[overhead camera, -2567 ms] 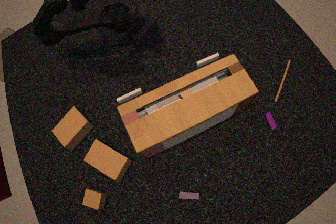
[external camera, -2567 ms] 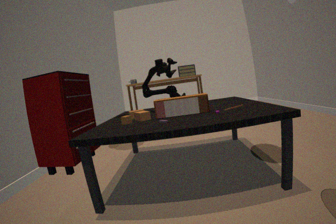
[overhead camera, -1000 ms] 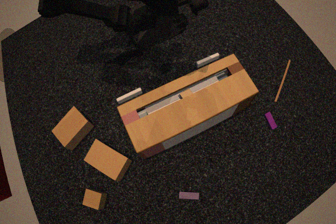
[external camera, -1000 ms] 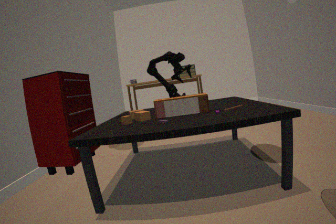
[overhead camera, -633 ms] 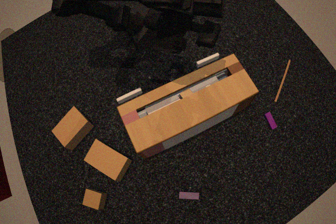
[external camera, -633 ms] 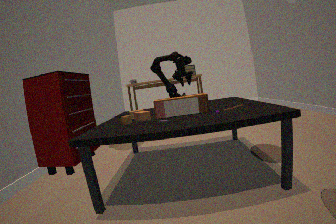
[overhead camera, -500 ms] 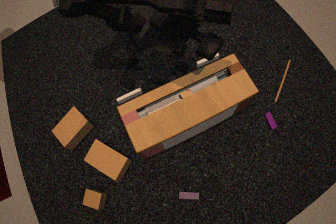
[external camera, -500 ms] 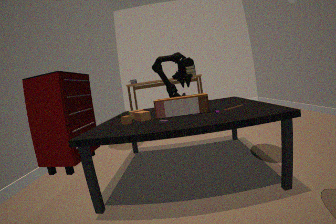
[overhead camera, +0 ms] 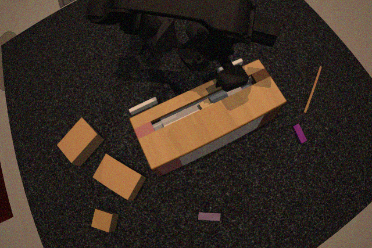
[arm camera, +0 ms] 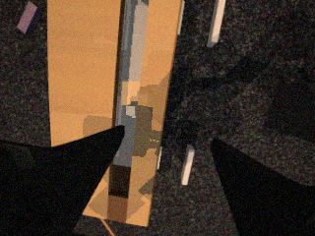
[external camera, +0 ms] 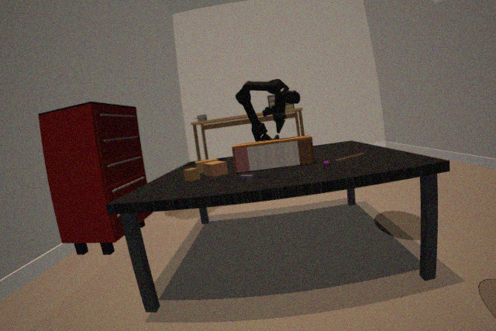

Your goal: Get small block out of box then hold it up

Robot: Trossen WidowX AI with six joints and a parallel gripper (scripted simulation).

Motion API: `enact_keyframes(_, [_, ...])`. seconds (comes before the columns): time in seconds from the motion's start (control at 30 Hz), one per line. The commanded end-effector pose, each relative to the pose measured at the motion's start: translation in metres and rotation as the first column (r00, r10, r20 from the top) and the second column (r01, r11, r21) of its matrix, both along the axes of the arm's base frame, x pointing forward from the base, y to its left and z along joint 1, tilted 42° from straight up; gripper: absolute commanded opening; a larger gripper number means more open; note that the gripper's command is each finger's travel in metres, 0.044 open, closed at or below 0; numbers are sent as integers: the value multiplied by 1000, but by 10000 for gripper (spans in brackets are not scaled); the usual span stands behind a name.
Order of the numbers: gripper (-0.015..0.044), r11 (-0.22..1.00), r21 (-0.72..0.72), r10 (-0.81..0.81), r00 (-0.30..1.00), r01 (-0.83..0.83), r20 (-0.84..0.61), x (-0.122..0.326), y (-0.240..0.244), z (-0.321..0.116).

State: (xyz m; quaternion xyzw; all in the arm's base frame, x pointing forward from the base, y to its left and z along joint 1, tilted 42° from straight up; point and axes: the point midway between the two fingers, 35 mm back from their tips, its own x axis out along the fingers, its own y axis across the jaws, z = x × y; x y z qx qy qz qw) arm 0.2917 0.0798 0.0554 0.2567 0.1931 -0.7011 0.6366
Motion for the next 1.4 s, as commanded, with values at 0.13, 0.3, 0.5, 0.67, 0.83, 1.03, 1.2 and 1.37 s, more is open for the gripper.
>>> enact_keyframes(0.13, [400, 1000, -8, -8, 1000, 8, 19, 3, -3, -3])
enact_keyframes(0.3, [400, 1000, -8, -8, 1000, 8, 19, 4, -8, -9])
enact_keyframes(0.5, [400, 1000, -7, -7, 1000, 8, 19, 4, -14, -17])
enact_keyframes(0.67, [400, 1000, -7, -7, 1000, 7, 19, 4, -19, -23])
enact_keyframes(0.83, [400, 1000, -7, -7, 1000, 7, 20, 4, -25, -29])
enact_keyframes(1.03, [400, 1000, -8, -7, 1000, 7, 20, 3, -32, -36])
enact_keyframes(1.2, [400, 1000, -8, -7, 1000, 8, 20, 3, -37, -43])
enact_keyframes(1.37, [400, 1000, -9, -8, 1000, 8, 20, 2, -42, -49])
